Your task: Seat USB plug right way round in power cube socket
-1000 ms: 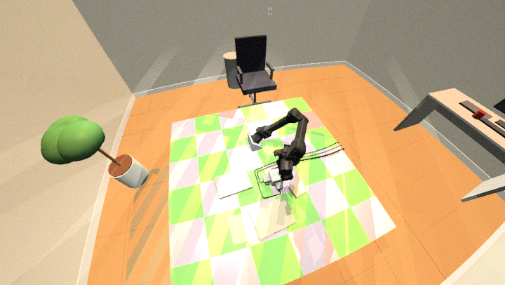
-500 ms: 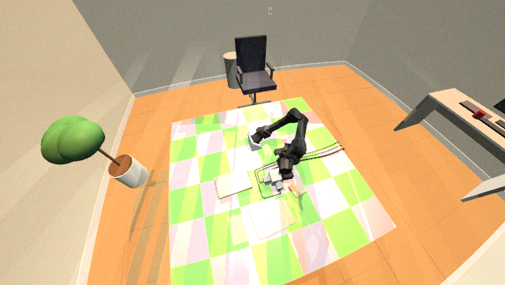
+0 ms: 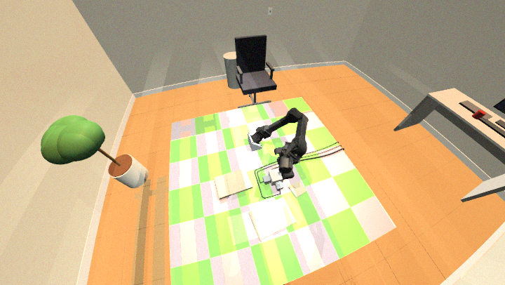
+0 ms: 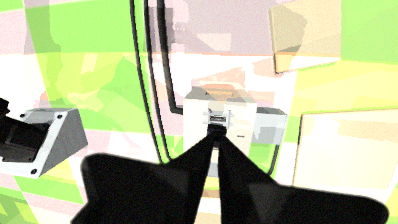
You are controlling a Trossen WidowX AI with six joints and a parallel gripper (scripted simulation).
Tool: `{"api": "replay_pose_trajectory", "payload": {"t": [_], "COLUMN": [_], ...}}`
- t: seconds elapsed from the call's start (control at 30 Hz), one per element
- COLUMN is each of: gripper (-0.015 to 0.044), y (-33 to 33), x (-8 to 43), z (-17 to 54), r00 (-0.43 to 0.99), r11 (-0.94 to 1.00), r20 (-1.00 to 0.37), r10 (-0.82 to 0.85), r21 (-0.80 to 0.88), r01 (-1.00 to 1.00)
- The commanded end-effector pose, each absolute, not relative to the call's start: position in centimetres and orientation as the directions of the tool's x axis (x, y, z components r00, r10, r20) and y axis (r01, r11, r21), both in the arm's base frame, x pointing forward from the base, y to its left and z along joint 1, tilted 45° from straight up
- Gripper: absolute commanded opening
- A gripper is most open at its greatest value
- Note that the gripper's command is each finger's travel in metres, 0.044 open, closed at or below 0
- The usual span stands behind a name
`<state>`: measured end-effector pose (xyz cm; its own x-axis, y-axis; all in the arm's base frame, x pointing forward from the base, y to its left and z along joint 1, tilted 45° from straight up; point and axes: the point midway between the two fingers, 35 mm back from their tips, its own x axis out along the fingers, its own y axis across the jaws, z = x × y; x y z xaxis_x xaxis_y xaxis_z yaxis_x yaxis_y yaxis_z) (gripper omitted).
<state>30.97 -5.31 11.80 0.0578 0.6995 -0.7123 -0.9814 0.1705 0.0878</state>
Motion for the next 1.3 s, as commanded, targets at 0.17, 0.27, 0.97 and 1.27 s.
{"api": "replay_pose_trajectory", "payload": {"t": [0.17, 0.27, 0.97, 1.27], "gripper": [0.0, 0.0, 0.0, 0.0], "y": [-5.83, -5.75, -5.62, -5.62], "x": [31.08, 31.04, 30.96, 30.96], "z": [12.28, 12.22, 12.1, 12.1], "r00": [0.061, 0.06, 0.059, 0.059], "r11": [0.169, 0.173, 0.488, 0.597], "r20": [-0.716, -0.715, -0.713, -0.713], "r10": [0.695, 0.697, 0.699, 0.699], "r21": [0.08, 0.086, 0.416, 0.537], "r01": [-0.982, -0.981, -0.767, -0.596]}}
